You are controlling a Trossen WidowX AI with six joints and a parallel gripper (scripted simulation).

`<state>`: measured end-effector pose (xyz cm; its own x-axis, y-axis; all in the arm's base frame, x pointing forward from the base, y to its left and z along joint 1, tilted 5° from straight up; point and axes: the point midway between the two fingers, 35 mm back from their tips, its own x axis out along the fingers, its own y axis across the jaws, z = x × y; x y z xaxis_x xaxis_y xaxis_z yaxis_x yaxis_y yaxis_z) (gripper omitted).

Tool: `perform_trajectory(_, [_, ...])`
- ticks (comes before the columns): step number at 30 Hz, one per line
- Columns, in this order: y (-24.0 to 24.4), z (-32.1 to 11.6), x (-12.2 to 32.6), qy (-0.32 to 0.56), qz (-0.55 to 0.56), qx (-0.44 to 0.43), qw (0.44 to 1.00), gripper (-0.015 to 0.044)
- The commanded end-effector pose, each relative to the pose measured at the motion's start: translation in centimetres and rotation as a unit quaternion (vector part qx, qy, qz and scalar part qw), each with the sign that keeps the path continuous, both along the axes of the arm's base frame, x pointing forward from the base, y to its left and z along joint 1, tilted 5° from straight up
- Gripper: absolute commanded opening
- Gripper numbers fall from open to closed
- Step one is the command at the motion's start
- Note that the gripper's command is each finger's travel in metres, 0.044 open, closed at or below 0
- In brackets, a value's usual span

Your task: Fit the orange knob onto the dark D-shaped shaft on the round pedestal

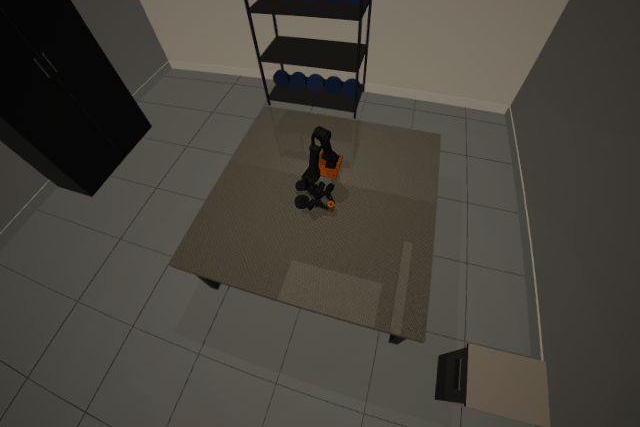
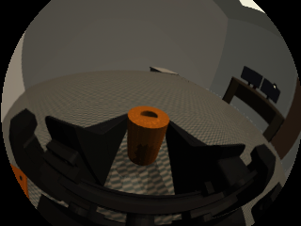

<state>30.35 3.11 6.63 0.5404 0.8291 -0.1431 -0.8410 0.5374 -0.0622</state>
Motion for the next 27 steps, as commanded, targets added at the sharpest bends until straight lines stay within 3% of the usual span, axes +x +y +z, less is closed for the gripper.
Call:
perform_trajectory(1, [0.00,-0.02,0.00,0.001,0.000,0.001,1.000,0.0260])
perform_trajectory(24, [0.00,-0.02,0.00,0.001,0.000,0.001,1.000,0.0260])
perform_trajectory(27, [0.00,-0.02,0.00,0.001,0.000,0.001,1.000,0.0339])
